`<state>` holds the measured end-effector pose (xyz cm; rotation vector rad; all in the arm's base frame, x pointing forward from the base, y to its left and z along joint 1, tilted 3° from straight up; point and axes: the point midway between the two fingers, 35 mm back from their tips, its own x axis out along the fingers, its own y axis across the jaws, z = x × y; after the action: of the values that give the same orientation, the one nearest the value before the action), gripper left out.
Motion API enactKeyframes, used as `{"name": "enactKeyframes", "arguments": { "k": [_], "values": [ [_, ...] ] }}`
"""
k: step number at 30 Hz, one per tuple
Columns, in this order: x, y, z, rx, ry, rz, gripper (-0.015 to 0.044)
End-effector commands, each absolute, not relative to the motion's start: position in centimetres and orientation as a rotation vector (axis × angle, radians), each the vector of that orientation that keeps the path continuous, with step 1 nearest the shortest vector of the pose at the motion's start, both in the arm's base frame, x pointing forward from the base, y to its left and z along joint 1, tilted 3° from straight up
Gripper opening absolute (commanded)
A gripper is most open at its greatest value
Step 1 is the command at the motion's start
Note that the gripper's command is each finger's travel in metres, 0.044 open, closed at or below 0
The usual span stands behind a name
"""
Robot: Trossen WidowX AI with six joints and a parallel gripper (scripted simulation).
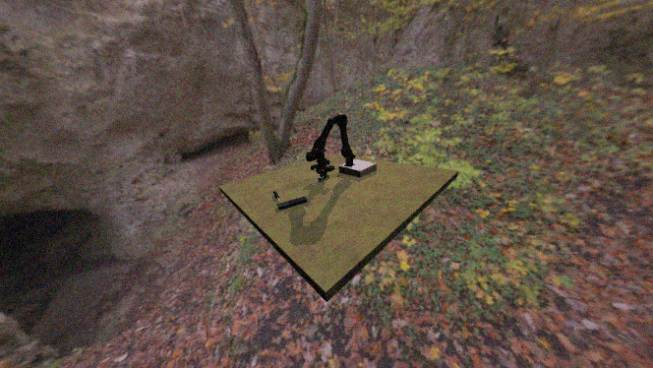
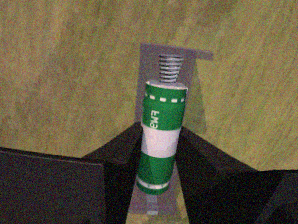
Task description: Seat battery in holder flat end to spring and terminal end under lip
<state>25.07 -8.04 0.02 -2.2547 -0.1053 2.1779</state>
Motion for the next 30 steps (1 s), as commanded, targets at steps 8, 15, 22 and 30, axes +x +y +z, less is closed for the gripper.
{"name": "enactKeyframes", "arguments": {
  "k": [8,15,22,30],
  "values": [
    [25.62,-7.97,-0.04,-2.229,-0.099,2.199,0.0072],
    [25.88,-7.97,0.0,-2.227,-0.099,2.202,0.0072],
    [25.88,-7.97,0.0,-2.227,-0.099,2.202,0.0072],
    [25.88,-7.98,0.12,-2.227,-0.099,2.202,0.0174]
  ]
}}
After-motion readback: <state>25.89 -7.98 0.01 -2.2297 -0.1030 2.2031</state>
